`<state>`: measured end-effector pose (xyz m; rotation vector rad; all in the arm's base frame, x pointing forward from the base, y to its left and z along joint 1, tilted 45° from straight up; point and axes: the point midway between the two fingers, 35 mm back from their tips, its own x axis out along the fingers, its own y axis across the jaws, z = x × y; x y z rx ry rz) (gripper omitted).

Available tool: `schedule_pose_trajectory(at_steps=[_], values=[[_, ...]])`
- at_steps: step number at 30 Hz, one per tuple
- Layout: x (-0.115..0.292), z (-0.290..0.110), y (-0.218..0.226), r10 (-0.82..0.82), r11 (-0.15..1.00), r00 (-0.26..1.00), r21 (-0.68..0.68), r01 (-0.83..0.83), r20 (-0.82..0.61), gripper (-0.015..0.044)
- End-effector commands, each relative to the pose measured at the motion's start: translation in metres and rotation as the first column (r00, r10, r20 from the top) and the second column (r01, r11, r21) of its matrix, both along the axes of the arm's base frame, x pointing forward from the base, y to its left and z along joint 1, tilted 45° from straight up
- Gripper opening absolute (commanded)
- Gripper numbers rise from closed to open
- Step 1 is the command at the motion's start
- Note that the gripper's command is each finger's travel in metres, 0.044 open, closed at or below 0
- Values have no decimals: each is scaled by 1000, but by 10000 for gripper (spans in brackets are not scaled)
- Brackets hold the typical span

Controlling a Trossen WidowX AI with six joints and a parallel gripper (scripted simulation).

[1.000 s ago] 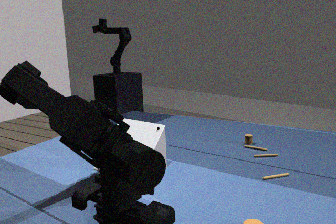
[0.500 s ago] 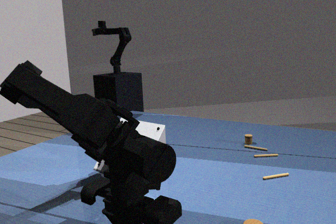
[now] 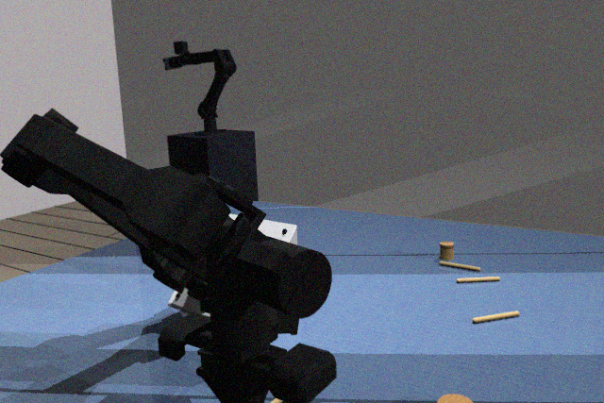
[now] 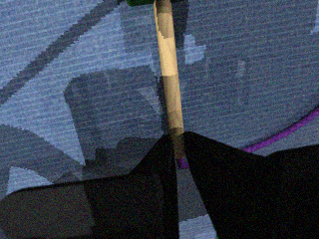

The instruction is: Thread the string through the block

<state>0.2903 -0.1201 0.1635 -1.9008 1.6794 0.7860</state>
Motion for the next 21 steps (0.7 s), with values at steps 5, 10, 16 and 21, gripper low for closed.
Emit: schedule_pose_trajectory(at_steps=[5, 10, 16, 21], values=[[-1, -4, 1, -5, 1000, 1000, -5, 5, 1, 0], [-1, -9, 6, -5, 1000, 1000, -5, 5, 1, 0], [-2, -15, 11, -5, 1000, 1000, -5, 5, 1, 0], [-3, -19, 15, -5, 1000, 1000, -5, 5, 1, 0]])
